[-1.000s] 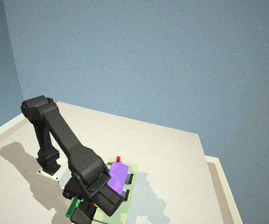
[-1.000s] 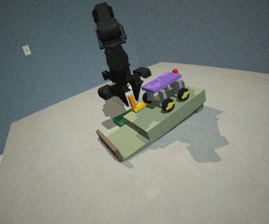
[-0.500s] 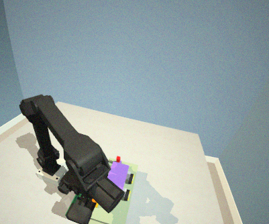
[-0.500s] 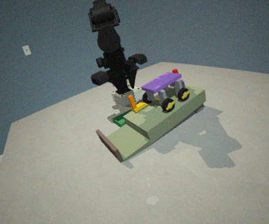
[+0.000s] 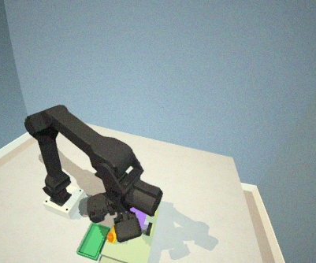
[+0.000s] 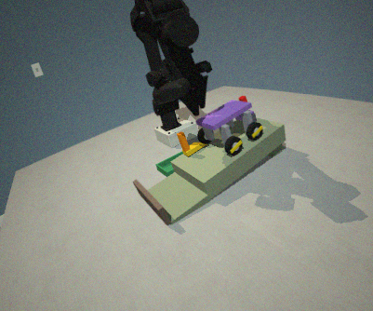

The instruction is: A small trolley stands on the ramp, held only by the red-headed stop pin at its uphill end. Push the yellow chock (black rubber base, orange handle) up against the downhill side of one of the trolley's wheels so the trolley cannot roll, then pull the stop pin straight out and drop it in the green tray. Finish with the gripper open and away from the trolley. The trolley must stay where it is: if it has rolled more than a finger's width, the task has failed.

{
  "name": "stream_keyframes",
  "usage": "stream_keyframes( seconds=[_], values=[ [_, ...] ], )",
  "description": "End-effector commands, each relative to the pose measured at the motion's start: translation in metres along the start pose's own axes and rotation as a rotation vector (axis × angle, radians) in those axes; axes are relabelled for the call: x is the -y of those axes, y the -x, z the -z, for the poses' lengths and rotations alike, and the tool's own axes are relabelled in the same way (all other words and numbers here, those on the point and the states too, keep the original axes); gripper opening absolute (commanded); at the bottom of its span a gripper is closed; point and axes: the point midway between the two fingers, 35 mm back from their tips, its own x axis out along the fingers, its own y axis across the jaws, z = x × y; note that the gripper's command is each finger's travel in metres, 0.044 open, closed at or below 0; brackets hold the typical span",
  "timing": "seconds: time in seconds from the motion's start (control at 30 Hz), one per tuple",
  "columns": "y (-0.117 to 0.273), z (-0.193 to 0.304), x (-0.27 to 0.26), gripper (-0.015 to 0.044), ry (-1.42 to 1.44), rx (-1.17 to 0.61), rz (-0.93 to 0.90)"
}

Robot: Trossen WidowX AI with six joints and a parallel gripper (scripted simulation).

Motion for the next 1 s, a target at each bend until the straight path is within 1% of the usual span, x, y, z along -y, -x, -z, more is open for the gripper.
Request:
stream_keyframes(
  seconds=[0.0,0.3,0.37,0.63,0.97],
  values=[
    [0.001,0.022,0.021,0.019,0.244,-0.024,0.037],
    [0.005,0.069,0.087,0.019,0.888,-0.104,0.125],
    [0.006,0.075,0.097,0.019,0.981,-0.119,0.138],
    [0.005,0.076,0.099,0.019,0.993,-0.121,0.139],
    [-0.01,0.076,0.101,0.019,0.993,-0.121,0.139]
  ],
)
